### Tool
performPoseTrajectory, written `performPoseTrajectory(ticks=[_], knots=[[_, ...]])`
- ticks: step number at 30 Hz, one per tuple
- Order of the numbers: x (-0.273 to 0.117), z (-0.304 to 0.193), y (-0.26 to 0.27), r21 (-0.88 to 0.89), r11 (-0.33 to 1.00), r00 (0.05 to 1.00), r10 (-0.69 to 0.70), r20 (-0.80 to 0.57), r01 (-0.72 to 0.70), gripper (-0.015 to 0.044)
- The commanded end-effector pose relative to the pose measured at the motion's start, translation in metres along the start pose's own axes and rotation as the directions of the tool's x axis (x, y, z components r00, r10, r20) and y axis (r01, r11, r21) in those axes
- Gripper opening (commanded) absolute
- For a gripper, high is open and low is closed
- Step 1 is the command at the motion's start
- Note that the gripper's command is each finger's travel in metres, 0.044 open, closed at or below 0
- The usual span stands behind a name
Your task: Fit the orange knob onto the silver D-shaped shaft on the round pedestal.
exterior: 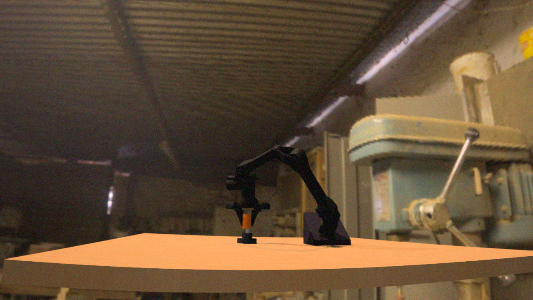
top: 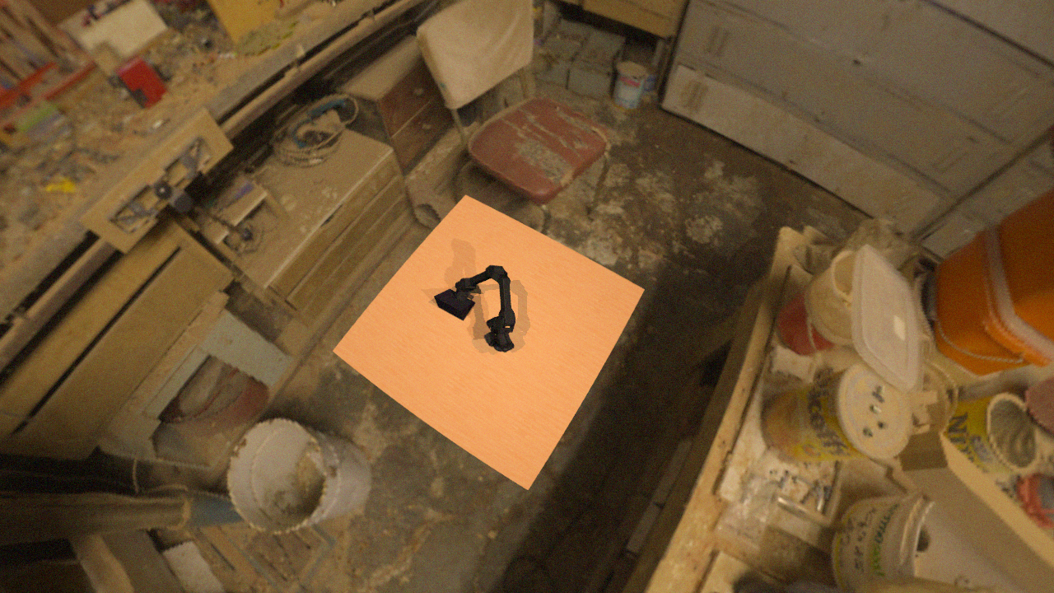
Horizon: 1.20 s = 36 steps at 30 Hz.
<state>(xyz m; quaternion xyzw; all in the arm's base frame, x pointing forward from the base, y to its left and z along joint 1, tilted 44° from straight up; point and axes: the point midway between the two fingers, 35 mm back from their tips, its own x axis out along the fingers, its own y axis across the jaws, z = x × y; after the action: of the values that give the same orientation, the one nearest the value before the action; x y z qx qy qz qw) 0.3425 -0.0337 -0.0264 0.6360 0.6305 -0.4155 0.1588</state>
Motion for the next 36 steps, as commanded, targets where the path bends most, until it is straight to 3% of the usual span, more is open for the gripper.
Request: performPoseTrajectory(ticks=[1, 36], knots=[[0.0001, 0.0012, -0.0007, 0.005, 1.0, 1.0, 0.0, 0.001, 0.0, 0.0], [0.0015, 0.0, -0.0025, 0.005, 1.0, 1.0, 0.0, 0.001, 0.0, 0.0]])
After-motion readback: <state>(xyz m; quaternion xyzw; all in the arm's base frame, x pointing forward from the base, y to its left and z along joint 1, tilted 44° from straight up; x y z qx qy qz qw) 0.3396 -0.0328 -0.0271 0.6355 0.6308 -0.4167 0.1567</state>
